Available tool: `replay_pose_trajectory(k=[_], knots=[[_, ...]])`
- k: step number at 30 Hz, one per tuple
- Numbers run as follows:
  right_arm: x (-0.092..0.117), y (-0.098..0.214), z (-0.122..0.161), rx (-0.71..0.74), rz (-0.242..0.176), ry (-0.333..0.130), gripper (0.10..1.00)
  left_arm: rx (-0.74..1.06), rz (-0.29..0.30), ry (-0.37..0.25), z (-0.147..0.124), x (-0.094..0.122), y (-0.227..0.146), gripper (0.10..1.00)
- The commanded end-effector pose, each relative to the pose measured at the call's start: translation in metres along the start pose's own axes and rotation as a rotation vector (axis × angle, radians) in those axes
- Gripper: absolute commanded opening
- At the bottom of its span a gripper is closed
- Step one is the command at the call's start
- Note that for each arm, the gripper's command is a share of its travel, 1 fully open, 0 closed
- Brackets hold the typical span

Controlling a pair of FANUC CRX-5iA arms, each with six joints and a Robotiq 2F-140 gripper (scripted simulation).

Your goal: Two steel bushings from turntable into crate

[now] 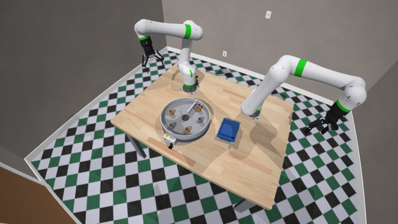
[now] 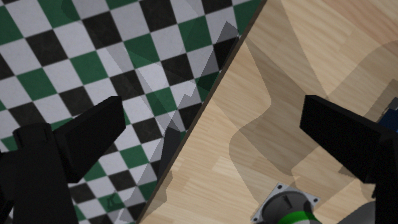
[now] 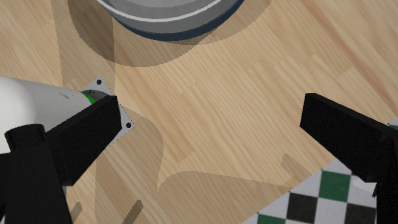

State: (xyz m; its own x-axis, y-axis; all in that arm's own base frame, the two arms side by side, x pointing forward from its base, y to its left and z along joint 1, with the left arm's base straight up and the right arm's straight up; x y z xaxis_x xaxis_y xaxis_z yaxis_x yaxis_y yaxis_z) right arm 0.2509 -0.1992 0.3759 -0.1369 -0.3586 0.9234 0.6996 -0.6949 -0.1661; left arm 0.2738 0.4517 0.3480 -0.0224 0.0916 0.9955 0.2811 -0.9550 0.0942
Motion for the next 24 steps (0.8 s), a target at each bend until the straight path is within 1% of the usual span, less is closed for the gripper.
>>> replay_pose_trajectory(k=[1, 5, 7, 13, 18, 22, 24], knots=[[0.001, 0.0, 0.0, 0.0, -0.001, 0.0, 1.0, 0.208, 0.021, 0.016, -0.04, -0.001, -0.034, 1.0], [0.001, 0.0, 0.0, 0.0, -0.001, 0.0, 1.0, 0.375, 0.034, 0.023, -0.074, -0.003, -0.057, 1.0], [0.001, 0.0, 0.0, 0.0, -0.001, 0.0, 1.0, 0.375, 0.034, 0.023, -0.074, -0.003, -0.057, 1.0], [0.001, 0.0, 0.0, 0.0, -0.001, 0.0, 1.0, 0.593, 0.05, 0.033, -0.121, -0.006, -0.083, 1.0], [0.001, 0.0, 0.0, 0.0, -0.001, 0.0, 1.0, 0.741, 0.06, 0.039, -0.154, -0.009, -0.097, 1.0], [0.001, 0.0, 0.0, 0.0, -0.001, 0.0, 1.0, 0.838, 0.067, 0.044, -0.176, -0.011, -0.105, 1.0], [0.001, 0.0, 0.0, 0.0, -0.001, 0.0, 1.0, 0.838, 0.067, 0.044, -0.176, -0.011, -0.105, 1.0]])
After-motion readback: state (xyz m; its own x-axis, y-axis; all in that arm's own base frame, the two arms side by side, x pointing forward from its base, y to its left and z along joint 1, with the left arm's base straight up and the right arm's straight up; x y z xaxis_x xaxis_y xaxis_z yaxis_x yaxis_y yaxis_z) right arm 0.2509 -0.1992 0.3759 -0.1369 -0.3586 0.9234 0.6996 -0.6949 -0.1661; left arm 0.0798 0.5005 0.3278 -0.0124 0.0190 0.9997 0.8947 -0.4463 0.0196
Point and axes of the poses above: on each arm, the point where the finger pads meet when closed, its own x axis back along the fingers, its own y axis across the jaws, z = x × y, the point moved 5 cm from there along x, back along the fingers, and after that the axes turned 10 degrees about -x, right-handed, at the moved point
